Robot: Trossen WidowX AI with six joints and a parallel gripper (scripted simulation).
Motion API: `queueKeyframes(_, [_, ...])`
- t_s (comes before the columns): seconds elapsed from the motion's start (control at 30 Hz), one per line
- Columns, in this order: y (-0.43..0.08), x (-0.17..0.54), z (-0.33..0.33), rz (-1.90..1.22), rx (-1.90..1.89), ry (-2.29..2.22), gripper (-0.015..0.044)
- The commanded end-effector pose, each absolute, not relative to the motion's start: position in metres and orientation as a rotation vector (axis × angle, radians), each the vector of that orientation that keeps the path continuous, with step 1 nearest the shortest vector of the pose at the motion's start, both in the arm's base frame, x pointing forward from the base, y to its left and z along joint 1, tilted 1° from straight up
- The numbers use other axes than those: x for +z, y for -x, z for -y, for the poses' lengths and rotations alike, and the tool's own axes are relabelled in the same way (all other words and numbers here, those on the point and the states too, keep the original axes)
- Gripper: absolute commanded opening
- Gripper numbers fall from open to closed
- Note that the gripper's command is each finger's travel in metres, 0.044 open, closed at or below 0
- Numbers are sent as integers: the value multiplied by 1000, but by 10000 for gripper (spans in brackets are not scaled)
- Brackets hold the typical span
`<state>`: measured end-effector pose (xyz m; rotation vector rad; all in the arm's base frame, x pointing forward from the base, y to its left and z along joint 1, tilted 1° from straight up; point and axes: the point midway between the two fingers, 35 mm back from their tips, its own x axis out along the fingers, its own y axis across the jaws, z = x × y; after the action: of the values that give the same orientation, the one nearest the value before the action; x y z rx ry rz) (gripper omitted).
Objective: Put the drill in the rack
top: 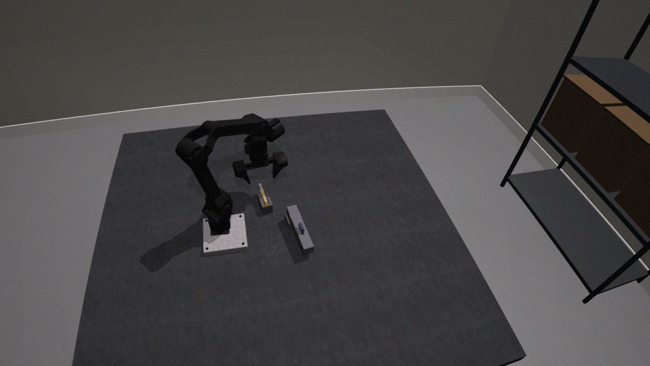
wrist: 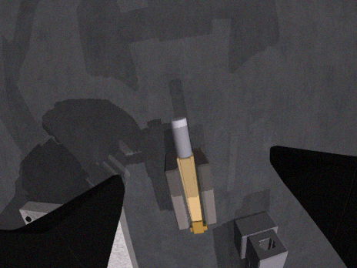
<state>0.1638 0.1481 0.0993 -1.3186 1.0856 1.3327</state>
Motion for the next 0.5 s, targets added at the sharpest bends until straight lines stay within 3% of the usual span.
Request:
queueKeyframes(0.0, [-187,94,-146,-1061,1274,1272,440])
queueKeyframes(0.47, [-333,90,-70,-883,816,1042,440])
